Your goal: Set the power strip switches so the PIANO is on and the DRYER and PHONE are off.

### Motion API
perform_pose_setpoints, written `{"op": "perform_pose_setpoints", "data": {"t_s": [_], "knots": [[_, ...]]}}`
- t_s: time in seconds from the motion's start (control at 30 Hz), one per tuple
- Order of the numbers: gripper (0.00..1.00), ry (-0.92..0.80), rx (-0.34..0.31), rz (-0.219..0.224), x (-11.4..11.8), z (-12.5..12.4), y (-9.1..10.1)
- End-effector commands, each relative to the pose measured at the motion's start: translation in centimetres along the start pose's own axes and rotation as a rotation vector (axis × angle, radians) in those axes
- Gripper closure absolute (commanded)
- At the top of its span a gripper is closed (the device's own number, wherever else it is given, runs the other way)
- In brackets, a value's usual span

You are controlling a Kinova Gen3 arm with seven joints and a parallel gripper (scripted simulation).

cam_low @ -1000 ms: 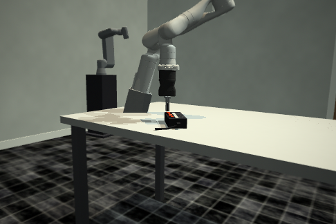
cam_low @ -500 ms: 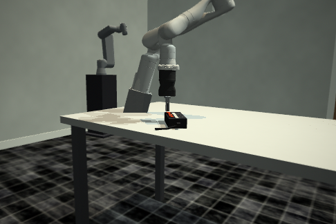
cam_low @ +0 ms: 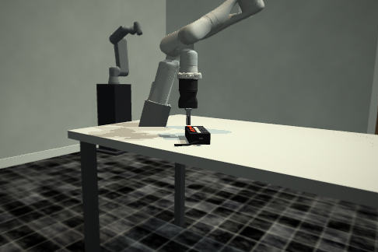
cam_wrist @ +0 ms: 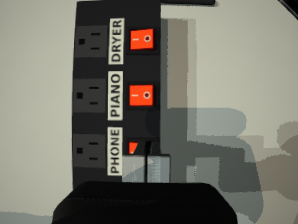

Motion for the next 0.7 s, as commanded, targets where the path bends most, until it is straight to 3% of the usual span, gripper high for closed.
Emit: {"op": "perform_pose_setpoints", "data": {"t_s": [0.0, 0.67], "knots": [[1.0, 0.0, 0.001, 0.0, 0.0, -0.04, 0.04], [1.0, 0.0, 0.001, 0.0, 0.0, -0.04, -0.46]]}}
Point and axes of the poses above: the point where the finger pads meet when closed, its own y axis back along the fingers, its own x axis across the jaws, z = x × y, the point moved 4 cm from there along y, back along the fingers, and after that the axes turned 9 degrees about y, right-handed, at the moved point
